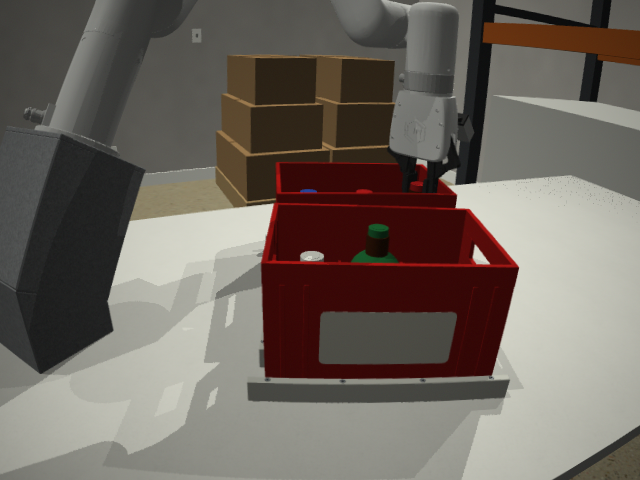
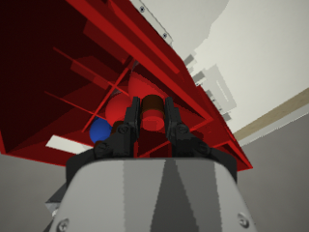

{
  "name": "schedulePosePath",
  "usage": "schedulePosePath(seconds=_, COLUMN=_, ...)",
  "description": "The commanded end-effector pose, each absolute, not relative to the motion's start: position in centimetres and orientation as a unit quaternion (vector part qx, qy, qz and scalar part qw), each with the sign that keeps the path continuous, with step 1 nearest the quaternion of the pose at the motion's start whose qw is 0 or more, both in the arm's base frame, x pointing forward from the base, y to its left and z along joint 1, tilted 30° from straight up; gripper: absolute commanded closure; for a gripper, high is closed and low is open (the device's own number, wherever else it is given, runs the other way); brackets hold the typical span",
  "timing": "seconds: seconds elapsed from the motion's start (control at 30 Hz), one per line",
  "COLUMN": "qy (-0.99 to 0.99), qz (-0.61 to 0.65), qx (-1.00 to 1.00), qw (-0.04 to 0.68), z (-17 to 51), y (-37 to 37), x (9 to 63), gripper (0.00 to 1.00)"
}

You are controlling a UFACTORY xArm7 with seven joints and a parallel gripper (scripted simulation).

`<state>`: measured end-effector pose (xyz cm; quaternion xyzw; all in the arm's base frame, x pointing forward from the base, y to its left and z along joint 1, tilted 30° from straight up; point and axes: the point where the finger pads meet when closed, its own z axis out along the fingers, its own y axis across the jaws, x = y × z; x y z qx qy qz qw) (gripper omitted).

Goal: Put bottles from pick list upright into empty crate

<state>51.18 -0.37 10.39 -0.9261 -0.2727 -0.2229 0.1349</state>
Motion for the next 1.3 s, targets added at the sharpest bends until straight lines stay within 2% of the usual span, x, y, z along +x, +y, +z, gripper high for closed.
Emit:
schedulePosePath(seconds=0.0, qy=-0.272, qz=-0.225, qx=-0.926, qw=0.133, z=10.43, y=-0.46, x=51.35, gripper=1.00)
schedulePosePath(seconds=1.27, qy=-0.272, qz=-0.225, qx=-0.926, qw=0.133, z=9.47, y=-0.06, x=51.73, gripper=1.00)
